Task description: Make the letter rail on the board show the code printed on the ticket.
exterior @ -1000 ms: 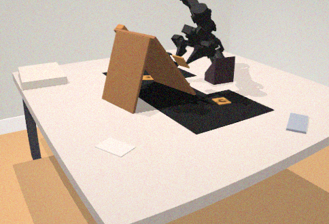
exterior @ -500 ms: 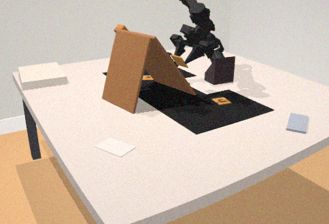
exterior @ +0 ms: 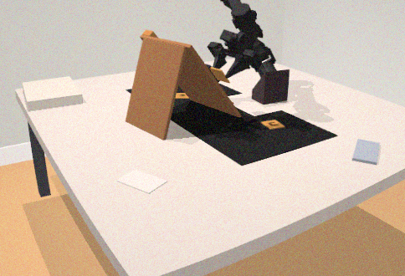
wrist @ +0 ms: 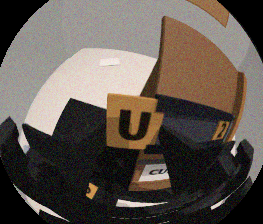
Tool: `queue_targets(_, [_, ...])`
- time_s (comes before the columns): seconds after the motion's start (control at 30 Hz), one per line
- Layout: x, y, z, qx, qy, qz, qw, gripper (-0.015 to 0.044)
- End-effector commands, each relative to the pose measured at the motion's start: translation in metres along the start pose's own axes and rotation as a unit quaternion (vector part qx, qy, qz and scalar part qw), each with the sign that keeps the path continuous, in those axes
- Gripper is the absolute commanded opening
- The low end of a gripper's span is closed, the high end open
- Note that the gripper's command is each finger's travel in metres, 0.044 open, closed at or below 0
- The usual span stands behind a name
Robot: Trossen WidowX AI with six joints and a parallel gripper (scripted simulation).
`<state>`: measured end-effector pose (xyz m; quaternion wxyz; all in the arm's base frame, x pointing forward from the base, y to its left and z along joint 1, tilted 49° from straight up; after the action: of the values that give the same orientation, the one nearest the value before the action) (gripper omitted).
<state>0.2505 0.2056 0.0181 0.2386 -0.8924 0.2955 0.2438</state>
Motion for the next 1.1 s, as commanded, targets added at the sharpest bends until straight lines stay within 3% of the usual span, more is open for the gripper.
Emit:
queue_targets(0.0, [-0.001, -0.001, -0.004, 0.002, -0.002, -0.003, 1.000, 0.0000])
queue_targets(1.07, [-0.001, 0.002, -0.019, 0.001, -0.002, -0.003, 1.000, 0.0000])
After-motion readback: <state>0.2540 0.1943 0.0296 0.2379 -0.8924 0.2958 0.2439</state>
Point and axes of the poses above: the point midway between the two fingers, 35 mm back from their tips, its own x axis out along the fingers, its own z axis across the jaws, y = z × x, the point moved 10 cm from there along -x, back along the fingers, and after that the axes turned 8 degrees about -x, right-handed, at the moved point
